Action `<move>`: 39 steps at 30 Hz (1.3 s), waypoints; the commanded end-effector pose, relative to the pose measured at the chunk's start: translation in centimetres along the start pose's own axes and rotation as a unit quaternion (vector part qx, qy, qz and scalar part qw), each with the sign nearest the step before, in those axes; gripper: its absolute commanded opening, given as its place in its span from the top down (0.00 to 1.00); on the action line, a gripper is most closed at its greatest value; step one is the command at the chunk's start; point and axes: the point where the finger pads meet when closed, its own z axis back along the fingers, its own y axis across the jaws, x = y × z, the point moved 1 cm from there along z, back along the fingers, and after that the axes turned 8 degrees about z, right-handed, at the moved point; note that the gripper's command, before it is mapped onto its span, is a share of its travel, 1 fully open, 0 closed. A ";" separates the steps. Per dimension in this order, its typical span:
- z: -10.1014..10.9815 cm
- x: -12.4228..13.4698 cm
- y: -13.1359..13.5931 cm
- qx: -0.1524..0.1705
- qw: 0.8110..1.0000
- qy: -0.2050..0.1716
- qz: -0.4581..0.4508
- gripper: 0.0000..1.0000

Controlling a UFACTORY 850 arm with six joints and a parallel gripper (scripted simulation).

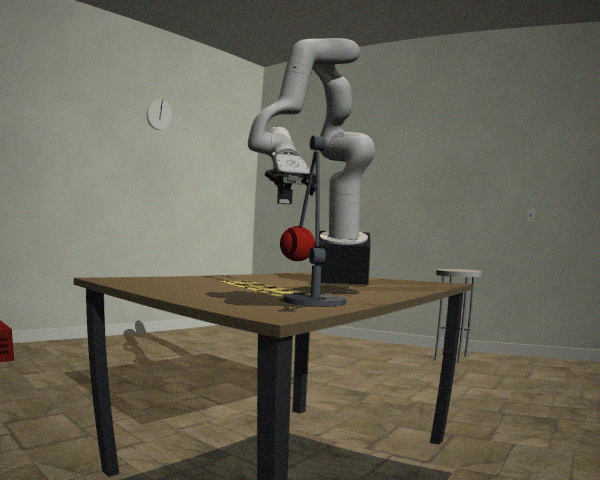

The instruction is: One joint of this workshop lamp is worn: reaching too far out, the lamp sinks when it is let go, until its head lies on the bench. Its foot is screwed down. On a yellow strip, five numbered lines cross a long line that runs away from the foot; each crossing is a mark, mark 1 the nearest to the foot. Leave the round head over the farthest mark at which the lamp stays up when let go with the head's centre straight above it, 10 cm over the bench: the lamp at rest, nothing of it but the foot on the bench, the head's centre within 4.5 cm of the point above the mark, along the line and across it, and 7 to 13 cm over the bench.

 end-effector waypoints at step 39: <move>-8.3 0.0 0.0 -0.001 1.000 -0.001 0.000 0.00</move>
